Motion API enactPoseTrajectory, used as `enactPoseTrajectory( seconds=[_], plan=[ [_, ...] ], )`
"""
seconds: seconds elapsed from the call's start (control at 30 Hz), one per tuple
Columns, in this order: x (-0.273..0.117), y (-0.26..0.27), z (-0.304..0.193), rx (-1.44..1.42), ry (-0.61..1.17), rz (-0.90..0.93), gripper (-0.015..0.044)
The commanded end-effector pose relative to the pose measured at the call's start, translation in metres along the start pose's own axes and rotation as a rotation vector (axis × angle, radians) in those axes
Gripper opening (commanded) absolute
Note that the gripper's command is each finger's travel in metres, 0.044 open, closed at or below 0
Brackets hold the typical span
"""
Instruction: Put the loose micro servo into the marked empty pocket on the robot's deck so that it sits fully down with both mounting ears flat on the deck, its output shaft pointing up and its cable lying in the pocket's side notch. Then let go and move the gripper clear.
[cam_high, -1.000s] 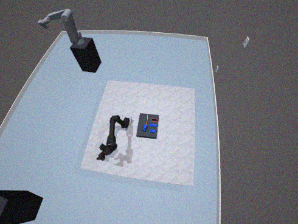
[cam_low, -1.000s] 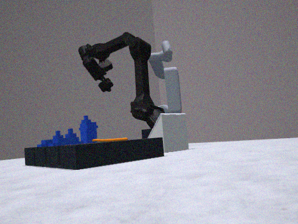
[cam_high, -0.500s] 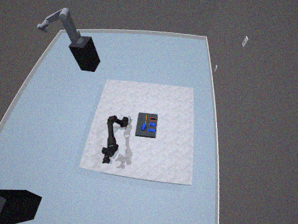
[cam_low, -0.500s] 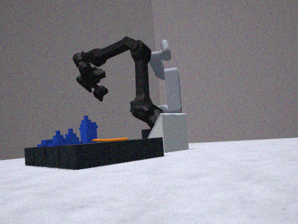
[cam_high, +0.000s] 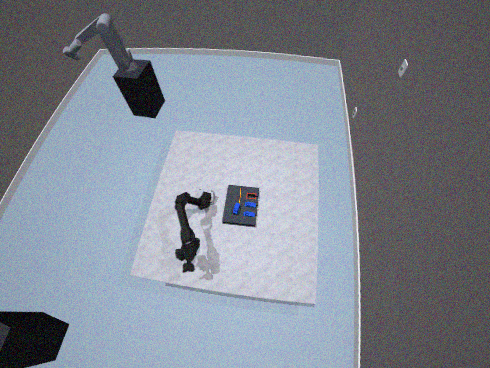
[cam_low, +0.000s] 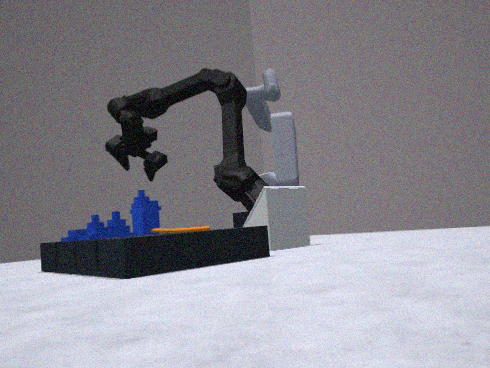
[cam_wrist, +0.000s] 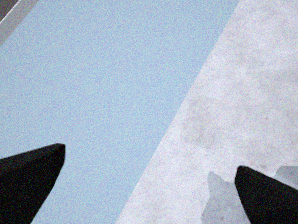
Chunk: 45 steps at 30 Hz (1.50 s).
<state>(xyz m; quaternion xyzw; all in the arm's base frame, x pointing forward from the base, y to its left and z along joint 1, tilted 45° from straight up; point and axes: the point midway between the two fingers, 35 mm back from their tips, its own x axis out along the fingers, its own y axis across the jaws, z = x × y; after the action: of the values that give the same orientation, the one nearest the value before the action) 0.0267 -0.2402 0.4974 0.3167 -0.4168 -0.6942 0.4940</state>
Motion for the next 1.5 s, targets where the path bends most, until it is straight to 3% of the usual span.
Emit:
enactPoseTrajectory(
  seconds=[0.0,0.73,1.47],
  plan=[
    [0.001,-0.002,-0.027,-0.113,0.074,-0.001,0.0440],
    [-0.022,-0.019,-0.134,-0.611,0.363,0.060,0.0440],
    [-0.086,-0.058,-0.239,-1.242,0.654,0.257,0.0440]
  ],
)
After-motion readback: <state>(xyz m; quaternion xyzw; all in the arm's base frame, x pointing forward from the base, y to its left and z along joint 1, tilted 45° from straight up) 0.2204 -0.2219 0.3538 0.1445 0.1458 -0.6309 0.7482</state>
